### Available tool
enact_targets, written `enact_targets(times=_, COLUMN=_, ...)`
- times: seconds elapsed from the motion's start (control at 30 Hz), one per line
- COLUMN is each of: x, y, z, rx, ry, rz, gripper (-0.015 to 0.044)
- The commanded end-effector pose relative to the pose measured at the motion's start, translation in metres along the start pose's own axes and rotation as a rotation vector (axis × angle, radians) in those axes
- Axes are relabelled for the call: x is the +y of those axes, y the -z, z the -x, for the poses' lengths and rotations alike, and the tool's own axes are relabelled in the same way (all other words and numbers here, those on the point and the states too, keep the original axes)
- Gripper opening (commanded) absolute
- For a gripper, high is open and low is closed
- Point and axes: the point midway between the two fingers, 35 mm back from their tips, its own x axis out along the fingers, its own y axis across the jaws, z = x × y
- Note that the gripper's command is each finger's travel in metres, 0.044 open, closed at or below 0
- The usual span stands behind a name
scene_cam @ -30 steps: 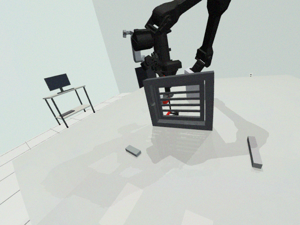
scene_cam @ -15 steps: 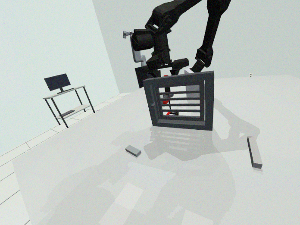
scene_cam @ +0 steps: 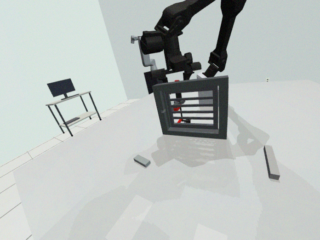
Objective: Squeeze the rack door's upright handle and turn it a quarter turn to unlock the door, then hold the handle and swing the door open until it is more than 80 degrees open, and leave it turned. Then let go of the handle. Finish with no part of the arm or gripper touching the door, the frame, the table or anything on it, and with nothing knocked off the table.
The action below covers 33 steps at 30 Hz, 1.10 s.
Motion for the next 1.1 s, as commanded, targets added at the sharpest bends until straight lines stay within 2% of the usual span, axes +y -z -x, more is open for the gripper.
enact_targets(times=0.0, x=0.0006, y=-0.0001, z=-0.0007, rx=-0.003, ry=-0.003, rz=0.332, gripper=0.0296)
enact_targets(times=0.57, x=0.0006, y=0.0, z=-0.0008, rx=-0.005, ry=-0.002, rz=1.166, gripper=0.0296)
enact_targets(times=0.97, x=0.0006, y=0.0, z=-0.0008, rx=-0.005, ry=-0.002, rz=1.198, gripper=0.0296)
enact_targets(times=1.07, x=0.0006, y=0.0, z=-0.0008, rx=-0.005, ry=-0.002, rz=1.198, gripper=0.0217)
